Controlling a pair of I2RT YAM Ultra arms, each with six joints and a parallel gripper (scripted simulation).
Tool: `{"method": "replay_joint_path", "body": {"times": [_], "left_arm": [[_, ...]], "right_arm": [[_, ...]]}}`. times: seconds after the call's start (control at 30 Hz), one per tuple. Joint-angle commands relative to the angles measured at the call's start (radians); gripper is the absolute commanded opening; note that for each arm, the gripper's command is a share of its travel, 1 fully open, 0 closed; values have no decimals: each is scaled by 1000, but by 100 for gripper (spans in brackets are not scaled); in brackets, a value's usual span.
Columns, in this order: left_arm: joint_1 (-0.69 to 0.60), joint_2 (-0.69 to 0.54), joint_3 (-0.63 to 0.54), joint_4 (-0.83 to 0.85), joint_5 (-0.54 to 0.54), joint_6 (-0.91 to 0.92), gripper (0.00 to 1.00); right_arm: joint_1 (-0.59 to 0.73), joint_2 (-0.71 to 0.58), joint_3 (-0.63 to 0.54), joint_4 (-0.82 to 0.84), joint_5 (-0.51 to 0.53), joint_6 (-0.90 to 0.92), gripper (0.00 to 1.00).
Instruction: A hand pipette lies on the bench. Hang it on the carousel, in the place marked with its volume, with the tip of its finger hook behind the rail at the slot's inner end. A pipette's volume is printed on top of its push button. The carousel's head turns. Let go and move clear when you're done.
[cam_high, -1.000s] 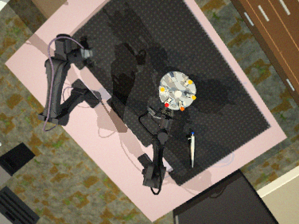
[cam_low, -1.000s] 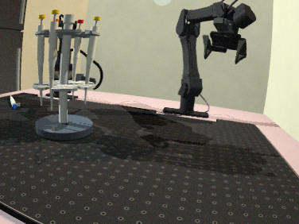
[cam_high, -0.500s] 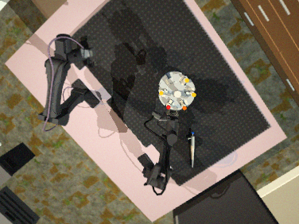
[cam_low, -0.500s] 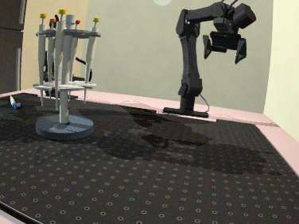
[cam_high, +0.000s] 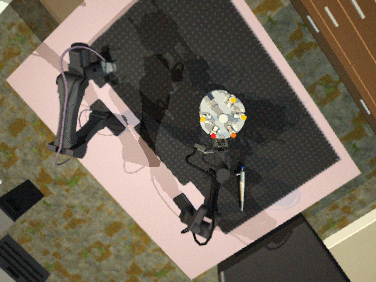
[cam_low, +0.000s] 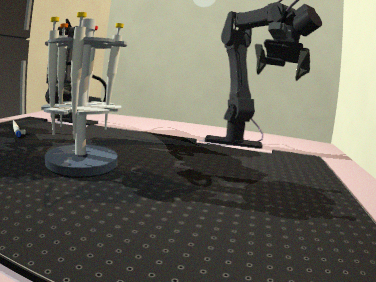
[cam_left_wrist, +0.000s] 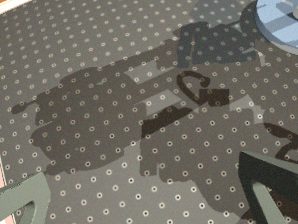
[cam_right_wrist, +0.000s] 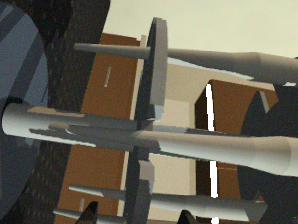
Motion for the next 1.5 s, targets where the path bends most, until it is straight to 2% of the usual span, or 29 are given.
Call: {"method": "replay_joint_path", "body": {"times": [0.0,0.57,1.47], "left_arm": [[9,1,15,12,21,7,100],[9,1,15,12,21,7,100],[9,1,15,12,21,7,100]], "right_arm": [[-14,-5,34,-15,-23,12,49],[-4,-6,15,-3,-15,4,49],[-134,-145,-238,117,-143,10,49]]}}
